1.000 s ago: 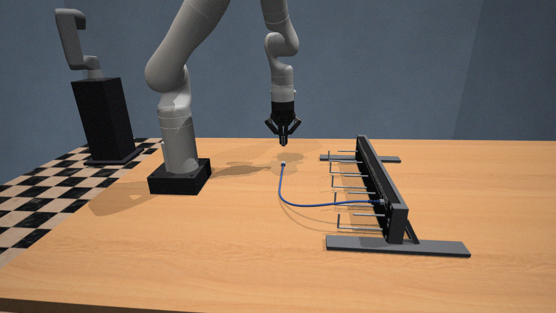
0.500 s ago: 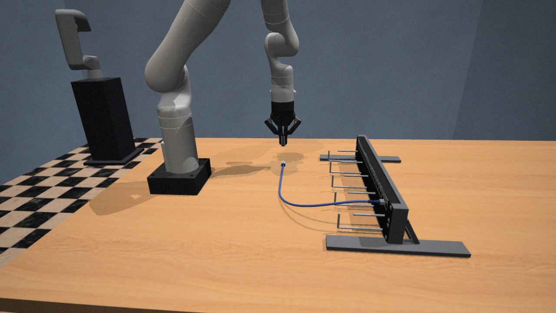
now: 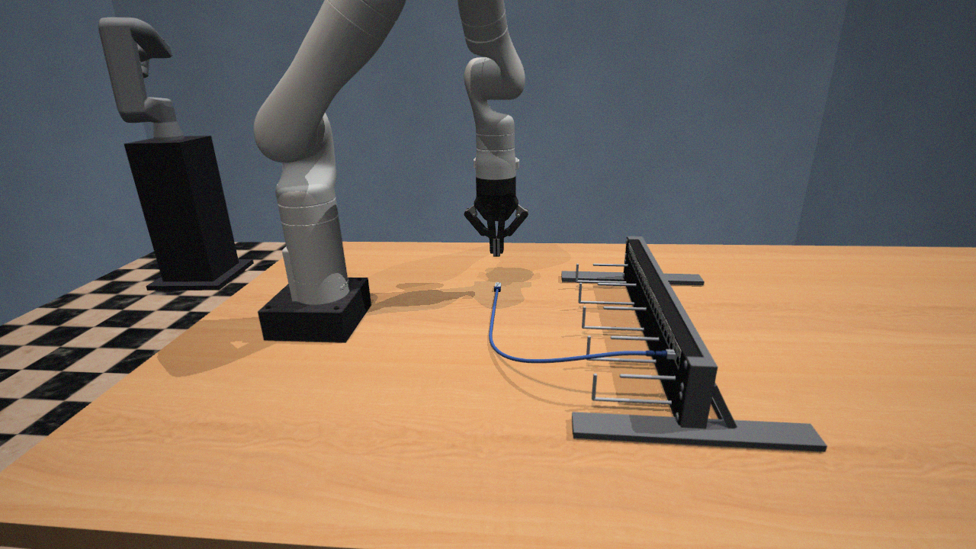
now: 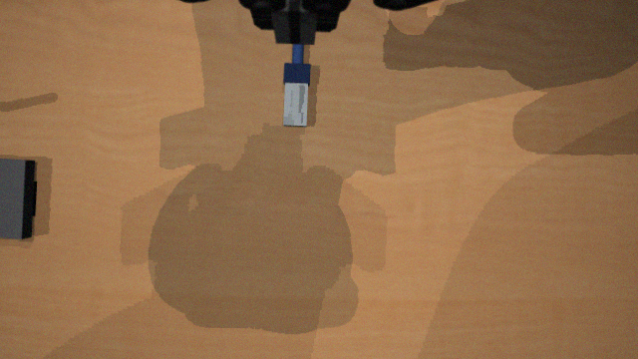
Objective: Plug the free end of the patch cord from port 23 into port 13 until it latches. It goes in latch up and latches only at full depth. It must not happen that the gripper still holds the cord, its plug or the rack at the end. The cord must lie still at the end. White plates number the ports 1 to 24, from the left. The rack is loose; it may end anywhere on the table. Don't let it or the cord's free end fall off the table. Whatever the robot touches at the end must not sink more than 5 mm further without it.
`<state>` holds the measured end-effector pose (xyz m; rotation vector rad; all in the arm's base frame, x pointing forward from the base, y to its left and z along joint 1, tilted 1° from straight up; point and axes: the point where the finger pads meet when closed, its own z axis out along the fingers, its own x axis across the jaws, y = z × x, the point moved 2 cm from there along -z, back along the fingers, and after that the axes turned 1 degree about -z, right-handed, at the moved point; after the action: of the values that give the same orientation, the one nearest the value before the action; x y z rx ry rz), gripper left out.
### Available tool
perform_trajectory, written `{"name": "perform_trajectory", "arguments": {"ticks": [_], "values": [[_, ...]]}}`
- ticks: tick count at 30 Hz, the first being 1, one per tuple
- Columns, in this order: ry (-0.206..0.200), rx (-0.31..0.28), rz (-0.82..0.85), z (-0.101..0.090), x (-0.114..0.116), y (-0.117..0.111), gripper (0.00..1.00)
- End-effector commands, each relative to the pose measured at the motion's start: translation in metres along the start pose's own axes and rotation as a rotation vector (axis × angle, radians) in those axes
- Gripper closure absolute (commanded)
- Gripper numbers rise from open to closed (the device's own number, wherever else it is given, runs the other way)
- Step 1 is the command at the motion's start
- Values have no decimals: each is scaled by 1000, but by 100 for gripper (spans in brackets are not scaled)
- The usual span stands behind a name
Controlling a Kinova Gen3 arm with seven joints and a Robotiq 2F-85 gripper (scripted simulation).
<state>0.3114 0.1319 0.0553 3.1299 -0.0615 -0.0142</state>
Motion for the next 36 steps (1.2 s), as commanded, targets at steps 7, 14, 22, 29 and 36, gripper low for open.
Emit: {"name": "perform_trajectory", "arguments": {"ticks": [7, 14, 22, 29, 36], "values": [[-4, 0, -2, 0, 0, 0, 100], [-4, 0, 0, 0, 0, 0, 100], [-5, 0, 2, 0, 0, 1, 100], [-5, 0, 3, 0, 0, 1, 100], [-6, 1, 7, 0, 0, -3, 100]]}}
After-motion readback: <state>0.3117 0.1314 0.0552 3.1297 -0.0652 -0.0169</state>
